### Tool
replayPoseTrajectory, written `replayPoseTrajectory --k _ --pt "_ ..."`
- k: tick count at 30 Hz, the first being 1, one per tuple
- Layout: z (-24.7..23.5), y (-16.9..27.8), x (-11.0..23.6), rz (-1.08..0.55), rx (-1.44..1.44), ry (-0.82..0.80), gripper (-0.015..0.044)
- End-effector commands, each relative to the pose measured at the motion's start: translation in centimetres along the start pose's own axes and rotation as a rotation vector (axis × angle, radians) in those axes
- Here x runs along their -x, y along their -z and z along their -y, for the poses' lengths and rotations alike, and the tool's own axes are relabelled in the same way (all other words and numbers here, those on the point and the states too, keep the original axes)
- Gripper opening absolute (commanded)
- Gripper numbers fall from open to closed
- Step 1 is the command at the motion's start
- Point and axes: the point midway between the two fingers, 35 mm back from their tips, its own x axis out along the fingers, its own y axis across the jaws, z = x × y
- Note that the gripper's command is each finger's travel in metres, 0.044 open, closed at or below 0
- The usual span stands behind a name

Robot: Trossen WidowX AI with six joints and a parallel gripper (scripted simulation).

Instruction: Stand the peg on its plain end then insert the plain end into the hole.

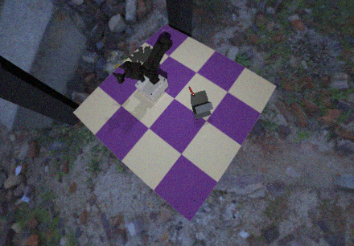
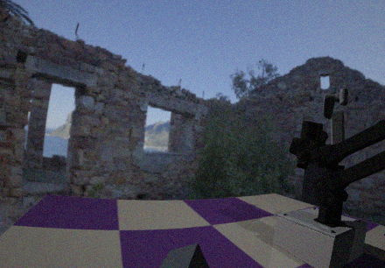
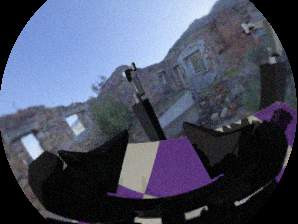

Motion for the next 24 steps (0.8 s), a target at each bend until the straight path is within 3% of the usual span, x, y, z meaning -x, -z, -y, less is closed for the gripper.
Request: replayPoseTrajectory --k 1,15,24 --pt "-0.1 0.0 0.0 -0.002 0.001 -0.005 0.0426" --pt "-7.9 2.7 2.8 -0.182 0.118 -0.347 0.044" --pt "-12.2 4.5 6.4 -0.298 0.186 -0.557 0.044"
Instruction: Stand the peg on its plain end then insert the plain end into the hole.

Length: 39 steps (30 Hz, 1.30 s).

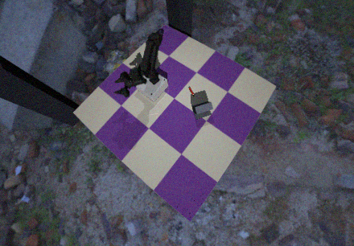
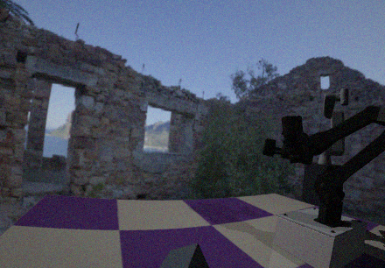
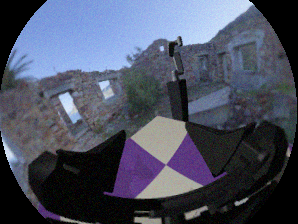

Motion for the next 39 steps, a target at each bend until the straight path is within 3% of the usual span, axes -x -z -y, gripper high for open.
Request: replayPoseTrajectory --k 1,18,29,39 --pt "-3.1 0.8 0.6 -0.062 0.03 -0.116 0.044" --pt "-14.6 6.0 8.2 -0.356 0.226 -0.582 0.044" --pt "-18.9 10.2 16.6 -0.559 0.397 -0.849 0.044" --pt "-19.6 14.1 25.8 -0.747 0.593 -1.056 0.044"
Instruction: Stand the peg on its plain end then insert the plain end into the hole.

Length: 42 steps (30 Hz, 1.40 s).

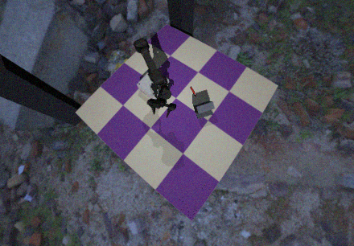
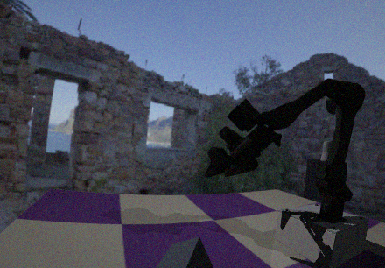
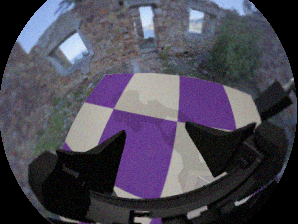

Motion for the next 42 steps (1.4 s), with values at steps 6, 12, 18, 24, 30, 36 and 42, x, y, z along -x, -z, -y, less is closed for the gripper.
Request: replayPoseTrajectory --k 6,12,18,24,30,36,42 --pt "-7.7 5.7 1.5 -0.213 0.152 -0.166 0.044" --pt "-11.6 10.3 3.6 -0.36 0.267 -0.238 0.044" --pt "-14.5 15.2 6.3 -0.507 0.391 -0.283 0.044" --pt "-16.3 20.7 9.8 -0.656 0.526 -0.299 0.044" --pt "-16.7 26.2 13.5 -0.793 0.666 -0.28 0.044" --pt "-16.6 27.5 14.5 -0.823 0.699 -0.271 0.044" --pt "-16.6 27.9 14.1 -0.823 0.699 -0.271 0.044"
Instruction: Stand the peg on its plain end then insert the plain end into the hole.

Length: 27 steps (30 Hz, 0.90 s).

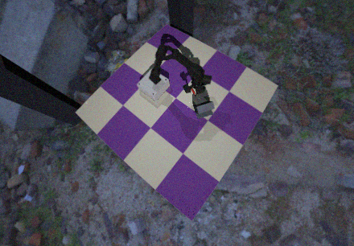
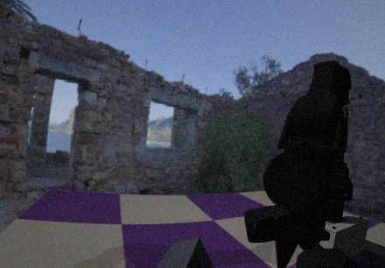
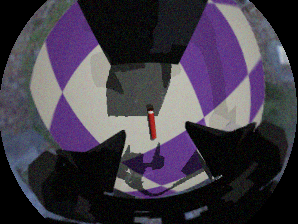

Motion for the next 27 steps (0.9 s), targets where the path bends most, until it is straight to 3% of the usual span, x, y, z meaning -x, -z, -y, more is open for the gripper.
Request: replayPoseTrajectory --k 1,27 --pt "-0.3 0.1 -0.5 -0.008 -0.002 -0.005 0.044" --pt "-0.4 0.1 -4.8 -0.008 -0.002 -0.005 0.044"
